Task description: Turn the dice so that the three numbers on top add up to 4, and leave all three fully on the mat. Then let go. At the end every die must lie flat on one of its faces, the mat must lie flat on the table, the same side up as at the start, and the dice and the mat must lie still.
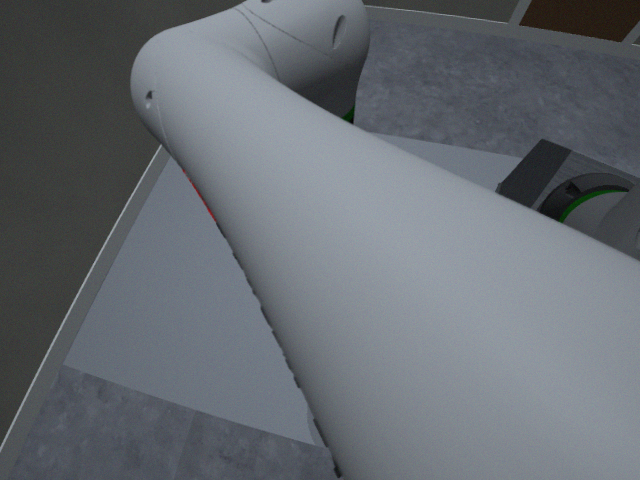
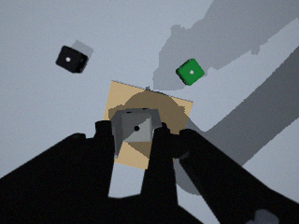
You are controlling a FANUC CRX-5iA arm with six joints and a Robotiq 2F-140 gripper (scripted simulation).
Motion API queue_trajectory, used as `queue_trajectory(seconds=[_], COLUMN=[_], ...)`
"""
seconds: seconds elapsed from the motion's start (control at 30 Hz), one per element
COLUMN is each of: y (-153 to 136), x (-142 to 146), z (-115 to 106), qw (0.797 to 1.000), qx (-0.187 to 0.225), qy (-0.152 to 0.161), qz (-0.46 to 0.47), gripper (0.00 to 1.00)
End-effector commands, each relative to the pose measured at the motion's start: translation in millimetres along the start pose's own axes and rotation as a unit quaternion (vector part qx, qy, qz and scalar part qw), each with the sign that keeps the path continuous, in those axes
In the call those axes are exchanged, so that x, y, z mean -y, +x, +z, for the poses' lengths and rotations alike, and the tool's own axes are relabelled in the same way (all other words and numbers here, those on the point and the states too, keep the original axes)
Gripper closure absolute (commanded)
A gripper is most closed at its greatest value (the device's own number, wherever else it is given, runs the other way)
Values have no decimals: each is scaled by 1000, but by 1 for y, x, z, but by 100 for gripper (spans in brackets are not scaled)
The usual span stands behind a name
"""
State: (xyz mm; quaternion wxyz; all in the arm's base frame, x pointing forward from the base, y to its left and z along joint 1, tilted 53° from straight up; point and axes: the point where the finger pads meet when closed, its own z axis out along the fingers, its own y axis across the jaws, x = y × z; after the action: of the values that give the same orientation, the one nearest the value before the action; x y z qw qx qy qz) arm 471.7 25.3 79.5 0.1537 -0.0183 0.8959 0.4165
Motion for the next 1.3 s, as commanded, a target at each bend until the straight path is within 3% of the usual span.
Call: queue_trajectory(seconds=[0.0,0.27,0.97,1.27], y=[0,0,0,0], x=[0,0,0,0], z=[0,7,86,96], qw=[1000,1000,1000,1000], qx=[0,0,0,0], qy=[0,0,0,0], qz=[0,0,0,0], gripper=[84,84,84,84])
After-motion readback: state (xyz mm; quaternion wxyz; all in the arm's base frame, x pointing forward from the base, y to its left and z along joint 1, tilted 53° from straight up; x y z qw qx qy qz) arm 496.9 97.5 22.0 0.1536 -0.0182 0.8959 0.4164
